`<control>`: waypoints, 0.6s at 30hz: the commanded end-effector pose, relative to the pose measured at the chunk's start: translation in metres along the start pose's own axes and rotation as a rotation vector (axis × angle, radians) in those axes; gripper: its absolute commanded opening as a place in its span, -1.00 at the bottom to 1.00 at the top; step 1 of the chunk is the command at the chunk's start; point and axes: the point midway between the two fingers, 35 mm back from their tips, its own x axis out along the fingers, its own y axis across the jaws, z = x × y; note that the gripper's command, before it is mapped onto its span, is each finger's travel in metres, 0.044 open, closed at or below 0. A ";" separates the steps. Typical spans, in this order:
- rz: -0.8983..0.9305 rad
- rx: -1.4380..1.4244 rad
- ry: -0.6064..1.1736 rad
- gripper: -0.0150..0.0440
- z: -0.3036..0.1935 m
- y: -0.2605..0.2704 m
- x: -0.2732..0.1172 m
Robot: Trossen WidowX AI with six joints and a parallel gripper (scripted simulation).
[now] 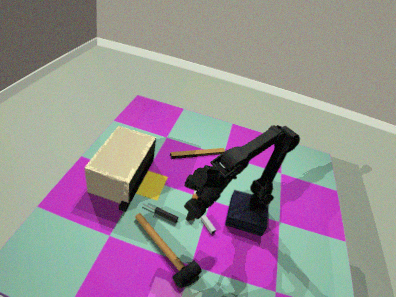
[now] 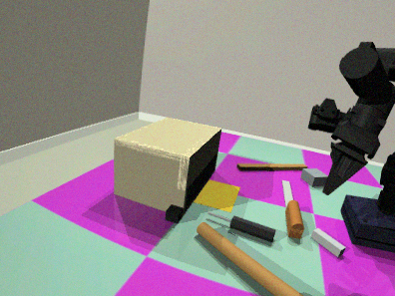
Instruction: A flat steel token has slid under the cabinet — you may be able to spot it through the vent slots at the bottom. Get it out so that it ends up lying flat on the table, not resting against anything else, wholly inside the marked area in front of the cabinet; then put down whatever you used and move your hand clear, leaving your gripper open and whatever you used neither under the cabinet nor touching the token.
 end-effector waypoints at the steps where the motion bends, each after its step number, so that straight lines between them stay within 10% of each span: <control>1: -0.064 0.143 0.012 0.42 0.008 -0.018 0.008; 18: -0.288 0.677 -0.005 0.42 0.034 -0.086 0.024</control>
